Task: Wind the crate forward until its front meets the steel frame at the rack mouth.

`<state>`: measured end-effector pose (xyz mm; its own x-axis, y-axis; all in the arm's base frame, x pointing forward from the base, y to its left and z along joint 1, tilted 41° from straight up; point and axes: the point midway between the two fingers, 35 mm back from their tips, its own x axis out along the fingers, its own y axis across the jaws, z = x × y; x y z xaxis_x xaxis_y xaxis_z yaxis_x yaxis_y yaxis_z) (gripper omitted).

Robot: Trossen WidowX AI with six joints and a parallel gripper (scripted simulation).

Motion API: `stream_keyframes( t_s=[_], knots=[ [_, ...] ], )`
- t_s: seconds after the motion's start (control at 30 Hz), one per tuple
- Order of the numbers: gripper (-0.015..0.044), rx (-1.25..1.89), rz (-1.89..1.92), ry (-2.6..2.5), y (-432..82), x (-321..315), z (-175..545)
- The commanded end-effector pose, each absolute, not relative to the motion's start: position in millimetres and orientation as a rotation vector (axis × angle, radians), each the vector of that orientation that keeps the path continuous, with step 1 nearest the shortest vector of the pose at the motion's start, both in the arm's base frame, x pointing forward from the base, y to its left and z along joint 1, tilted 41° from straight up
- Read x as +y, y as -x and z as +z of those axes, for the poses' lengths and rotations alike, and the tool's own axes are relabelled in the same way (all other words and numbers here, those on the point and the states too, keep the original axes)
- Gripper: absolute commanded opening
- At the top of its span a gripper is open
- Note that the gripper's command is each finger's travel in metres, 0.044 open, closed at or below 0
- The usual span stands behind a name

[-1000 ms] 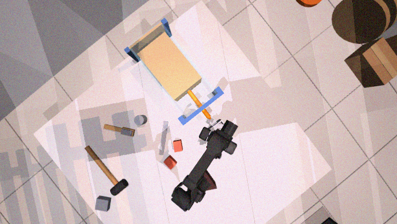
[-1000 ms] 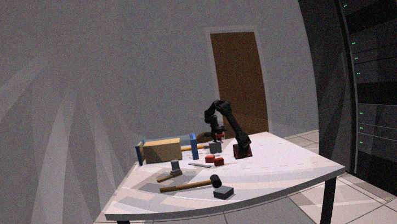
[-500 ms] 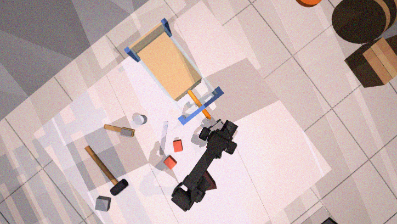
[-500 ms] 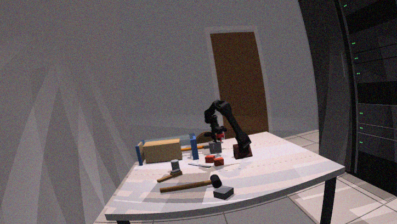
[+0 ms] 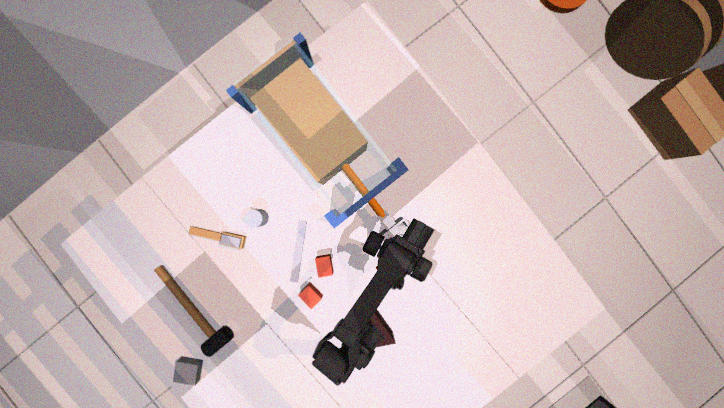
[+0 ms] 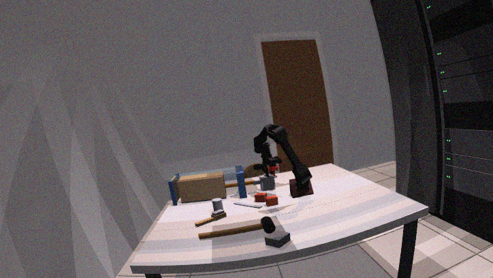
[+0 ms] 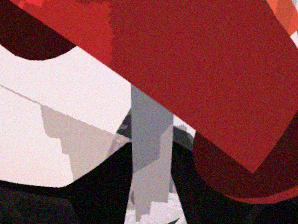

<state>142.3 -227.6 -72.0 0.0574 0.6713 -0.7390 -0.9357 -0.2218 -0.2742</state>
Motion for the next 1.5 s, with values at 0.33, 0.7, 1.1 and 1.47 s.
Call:
stream_keyframes(
  t_s=[0.33, 0.7, 1.1, 1.47],
  knots=[
    [0.0000, 0.413, 1.536, 0.900, -144.7, -225.2, -75.2],
    [0.0000, 0.339, 1.575, 0.987, -139.6, -226.1, -76.8],
    [0.0000, 0.290, 1.599, 1.044, -137.5, -226.8, -77.2],
    [0.0000, 0.310, 1.589, 1.021, -139.3, -226.1, -76.3]
  ],
)
